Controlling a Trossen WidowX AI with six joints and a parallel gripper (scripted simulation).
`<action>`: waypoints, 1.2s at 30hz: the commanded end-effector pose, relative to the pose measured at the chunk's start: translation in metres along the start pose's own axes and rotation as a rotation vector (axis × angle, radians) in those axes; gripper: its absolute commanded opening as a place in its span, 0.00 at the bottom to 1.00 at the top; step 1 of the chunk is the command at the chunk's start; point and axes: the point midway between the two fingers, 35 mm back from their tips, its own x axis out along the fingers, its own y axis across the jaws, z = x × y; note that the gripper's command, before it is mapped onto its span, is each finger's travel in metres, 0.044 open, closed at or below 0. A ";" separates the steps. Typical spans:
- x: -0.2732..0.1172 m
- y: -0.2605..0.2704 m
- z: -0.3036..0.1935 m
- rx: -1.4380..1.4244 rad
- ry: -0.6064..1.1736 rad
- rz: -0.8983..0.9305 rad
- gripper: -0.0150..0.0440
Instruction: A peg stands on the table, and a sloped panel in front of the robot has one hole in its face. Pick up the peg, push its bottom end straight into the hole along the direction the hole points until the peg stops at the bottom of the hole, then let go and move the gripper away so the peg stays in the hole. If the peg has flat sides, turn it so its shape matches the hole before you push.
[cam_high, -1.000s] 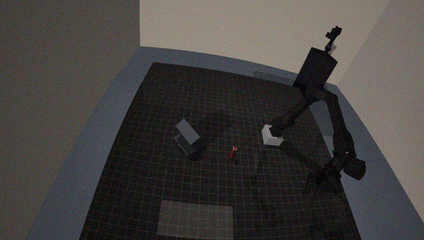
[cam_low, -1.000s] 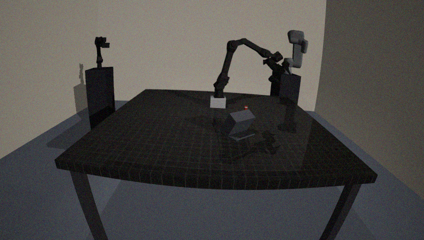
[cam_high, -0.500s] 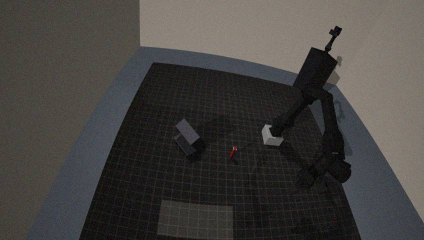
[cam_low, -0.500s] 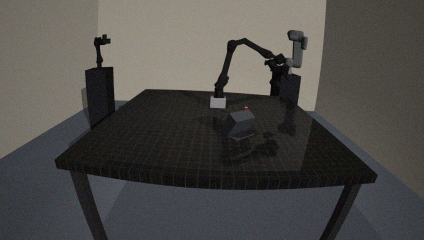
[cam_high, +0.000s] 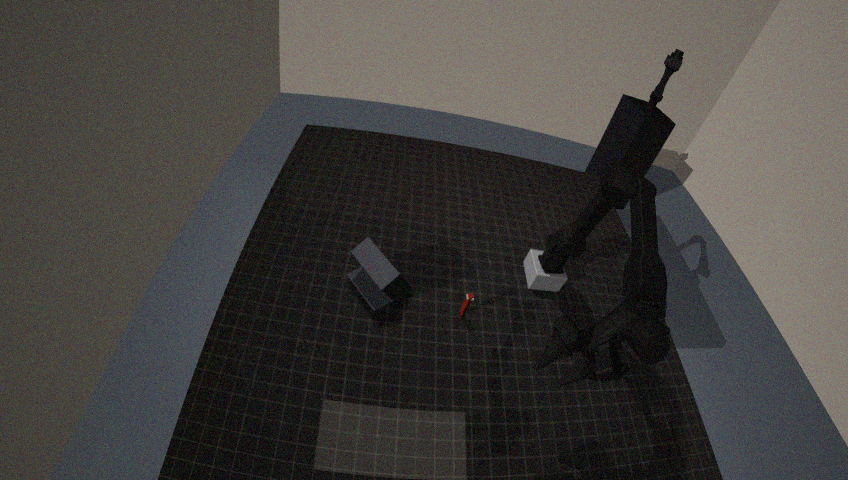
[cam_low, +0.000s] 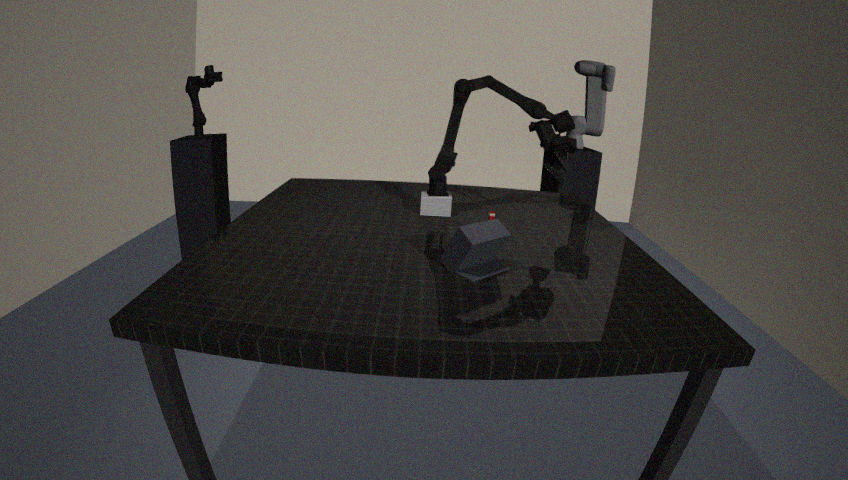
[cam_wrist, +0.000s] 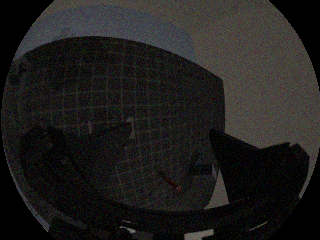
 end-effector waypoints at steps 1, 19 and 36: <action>0.006 -0.006 -0.009 0.092 0.030 0.015 1.00; 0.036 -0.037 -0.058 0.643 0.197 0.049 1.00; 0.055 -0.061 -0.109 1.181 0.371 0.027 1.00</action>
